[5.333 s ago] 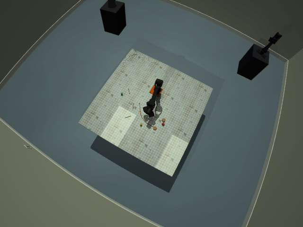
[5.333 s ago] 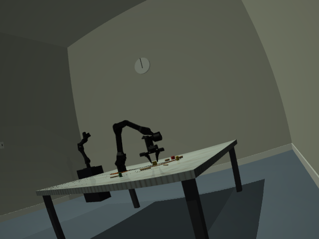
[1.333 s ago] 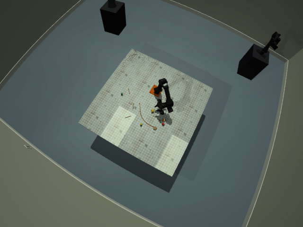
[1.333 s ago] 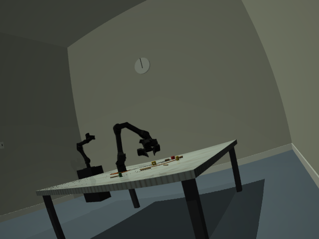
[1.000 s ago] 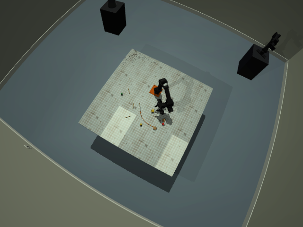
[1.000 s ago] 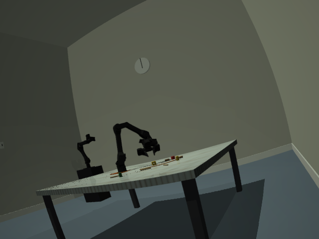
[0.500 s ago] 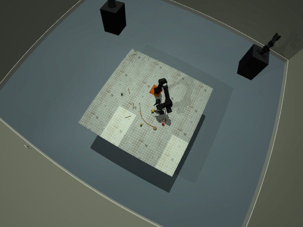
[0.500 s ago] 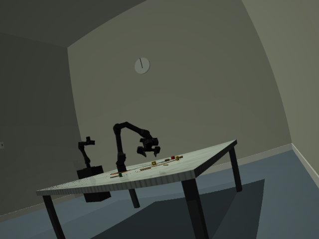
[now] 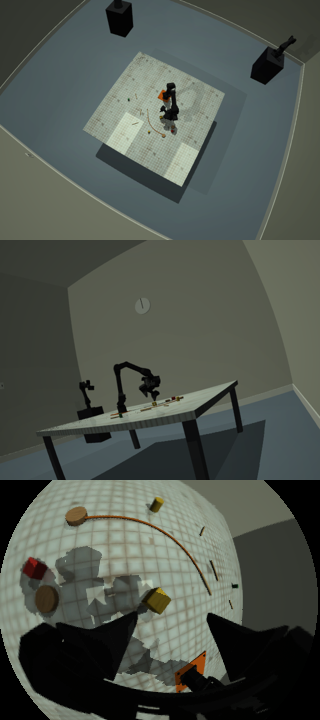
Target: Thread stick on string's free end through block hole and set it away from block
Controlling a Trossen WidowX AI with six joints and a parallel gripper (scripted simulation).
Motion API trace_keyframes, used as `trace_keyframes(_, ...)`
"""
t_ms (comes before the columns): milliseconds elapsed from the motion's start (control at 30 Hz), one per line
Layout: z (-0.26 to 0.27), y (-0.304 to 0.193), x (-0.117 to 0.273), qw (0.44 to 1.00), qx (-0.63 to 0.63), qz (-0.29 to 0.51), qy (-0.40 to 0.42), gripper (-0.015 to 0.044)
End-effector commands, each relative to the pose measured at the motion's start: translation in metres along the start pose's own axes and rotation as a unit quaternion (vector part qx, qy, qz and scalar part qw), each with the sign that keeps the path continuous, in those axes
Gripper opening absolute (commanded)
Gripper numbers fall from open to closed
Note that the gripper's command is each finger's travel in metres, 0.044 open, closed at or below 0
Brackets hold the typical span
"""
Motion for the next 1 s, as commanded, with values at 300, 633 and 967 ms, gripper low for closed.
trace_keyframes(300, -0.013, 0.025, -0.013, 0.861, 0.475, 0.081, 0.163, 0.044)
trace_keyframes(633, -0.018, 0.035, -0.015, 0.741, 0.625, 0.044, 0.239, 0.044)
trace_keyframes(967, -0.024, 0.045, -0.016, 0.593, 0.749, -0.029, 0.294, 0.044)
Point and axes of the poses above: the point midway between the two fingers, 35 mm back from their tips, its own x axis back along the fingers, its own z axis across the jaws, y = z × x, the point moved 4 cm from there along x, back along the fingers, and after that the axes turned 15 degrees about -x, right-handed, at the moved point
